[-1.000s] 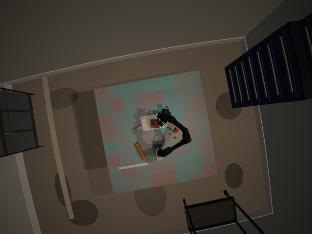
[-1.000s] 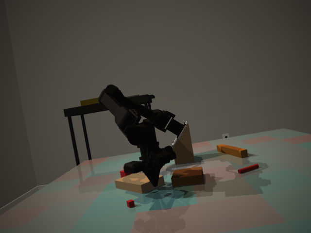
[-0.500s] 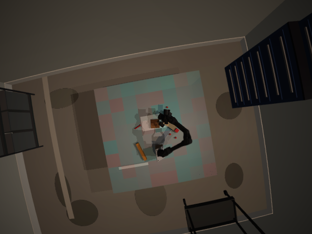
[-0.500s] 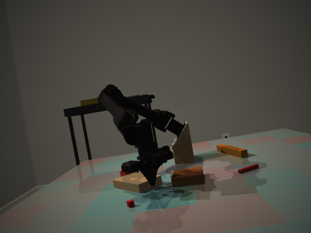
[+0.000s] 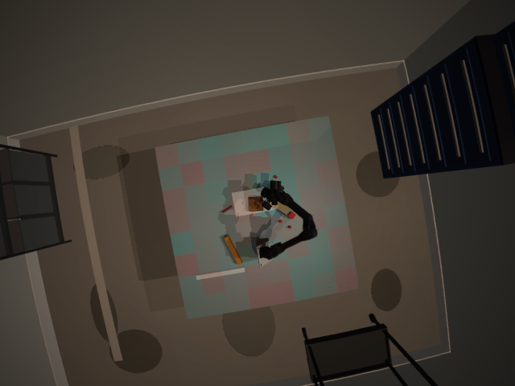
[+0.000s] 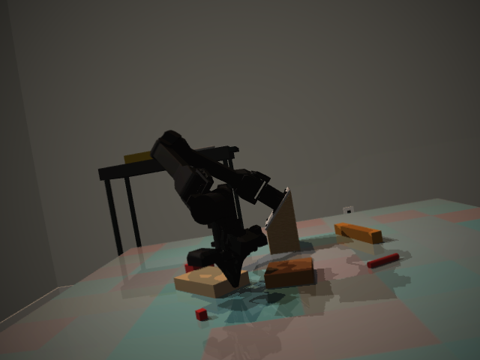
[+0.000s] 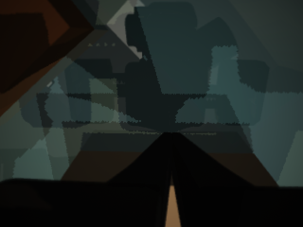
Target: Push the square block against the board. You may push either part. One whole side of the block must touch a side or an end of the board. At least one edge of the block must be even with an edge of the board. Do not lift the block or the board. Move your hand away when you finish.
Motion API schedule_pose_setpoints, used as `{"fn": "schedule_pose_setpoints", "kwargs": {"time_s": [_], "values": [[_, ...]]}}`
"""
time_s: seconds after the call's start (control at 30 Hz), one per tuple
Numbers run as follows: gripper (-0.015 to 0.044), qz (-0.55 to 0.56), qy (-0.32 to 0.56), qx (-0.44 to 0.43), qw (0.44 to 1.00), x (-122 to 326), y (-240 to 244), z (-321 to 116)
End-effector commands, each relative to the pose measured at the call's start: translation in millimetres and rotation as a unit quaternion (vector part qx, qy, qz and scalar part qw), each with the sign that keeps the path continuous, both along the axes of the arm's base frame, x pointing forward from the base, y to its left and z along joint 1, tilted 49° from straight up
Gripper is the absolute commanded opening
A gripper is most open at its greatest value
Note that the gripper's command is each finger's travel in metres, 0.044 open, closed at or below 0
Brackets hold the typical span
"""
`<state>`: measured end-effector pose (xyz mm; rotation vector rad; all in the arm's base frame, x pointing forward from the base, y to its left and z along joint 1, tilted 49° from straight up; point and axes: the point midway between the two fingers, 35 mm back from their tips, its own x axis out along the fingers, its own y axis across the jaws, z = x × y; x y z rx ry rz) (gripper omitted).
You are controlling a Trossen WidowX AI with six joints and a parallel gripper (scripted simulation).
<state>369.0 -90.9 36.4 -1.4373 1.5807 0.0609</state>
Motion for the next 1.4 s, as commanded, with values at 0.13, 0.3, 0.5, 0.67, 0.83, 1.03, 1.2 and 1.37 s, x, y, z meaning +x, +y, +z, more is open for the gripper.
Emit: {"fn": "schedule_pose_setpoints", "kwargs": {"time_s": [0.13,0.3,0.5,0.67,0.83,1.03,1.2,1.37], "values": [[0.0,-0.005,0.006,-0.004,1.0,-4,-5,-1],[0.0,-0.005,0.006,-0.004,1.0,-4,-5,-1],[0.0,-0.005,0.006,-0.004,1.0,-4,-5,-1],[0.0,-0.005,0.006,-0.004,1.0,-4,-5,-1],[0.0,-0.005,0.006,-0.004,1.0,-4,-5,-1],[0.0,-0.005,0.006,-0.004,1.0,-2,-4,-2],[0.0,-0.005,0.006,-0.004,1.0,3,0,-6],[0.0,-0.005,0.006,-0.004,1.0,8,5,-10]]}}
